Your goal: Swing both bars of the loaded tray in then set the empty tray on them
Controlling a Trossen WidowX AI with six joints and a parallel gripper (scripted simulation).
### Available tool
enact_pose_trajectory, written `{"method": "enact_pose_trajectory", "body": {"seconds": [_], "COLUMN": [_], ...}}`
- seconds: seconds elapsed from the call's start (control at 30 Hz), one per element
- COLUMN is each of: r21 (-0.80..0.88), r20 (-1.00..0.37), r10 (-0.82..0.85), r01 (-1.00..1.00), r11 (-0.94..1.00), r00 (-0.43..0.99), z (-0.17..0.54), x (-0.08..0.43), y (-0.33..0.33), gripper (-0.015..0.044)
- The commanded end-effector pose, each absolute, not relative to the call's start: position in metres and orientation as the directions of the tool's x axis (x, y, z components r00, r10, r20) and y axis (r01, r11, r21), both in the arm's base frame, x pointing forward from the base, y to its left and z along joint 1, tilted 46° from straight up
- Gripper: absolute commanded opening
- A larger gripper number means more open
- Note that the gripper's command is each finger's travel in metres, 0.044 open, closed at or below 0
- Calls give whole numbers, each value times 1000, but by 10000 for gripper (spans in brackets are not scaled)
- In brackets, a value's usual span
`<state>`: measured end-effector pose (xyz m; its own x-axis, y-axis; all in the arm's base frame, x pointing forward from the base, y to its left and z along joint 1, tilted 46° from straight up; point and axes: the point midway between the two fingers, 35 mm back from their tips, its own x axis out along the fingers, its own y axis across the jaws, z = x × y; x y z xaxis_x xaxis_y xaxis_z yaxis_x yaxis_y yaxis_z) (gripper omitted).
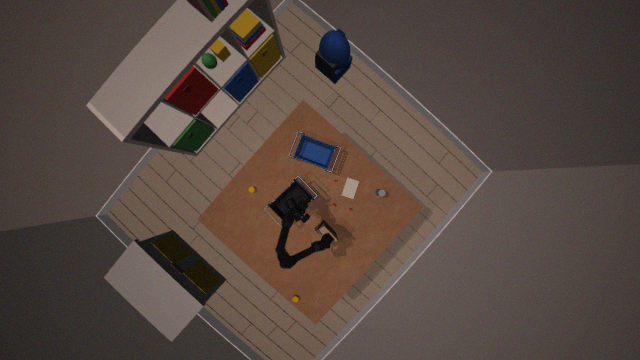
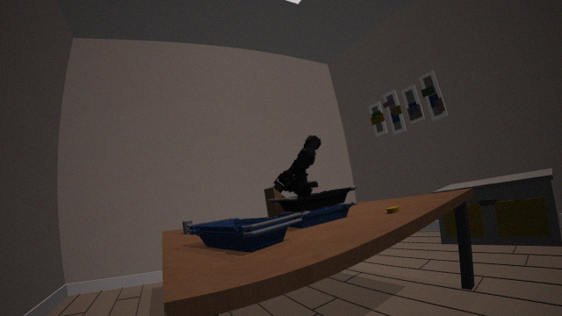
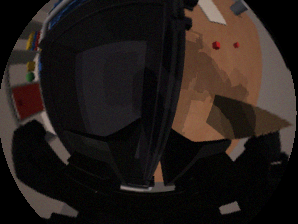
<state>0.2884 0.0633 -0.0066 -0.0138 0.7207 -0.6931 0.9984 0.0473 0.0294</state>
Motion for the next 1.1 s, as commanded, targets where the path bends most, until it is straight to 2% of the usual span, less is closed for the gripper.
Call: {"method": "enact_pose_trajectory", "body": {"seconds": [0.0,0.87,1.07], "r21": [23,23,25], "r20": [-692,-692,-693], "r10": [722,722,721], "r01": [998,998,998], "r11": [58,58,59], "r00": [-26,-26,-25], "z": [-8,-8,-8], "x": [287,287,287], "y": [67,67,67], "gripper": [59,440,440]}}
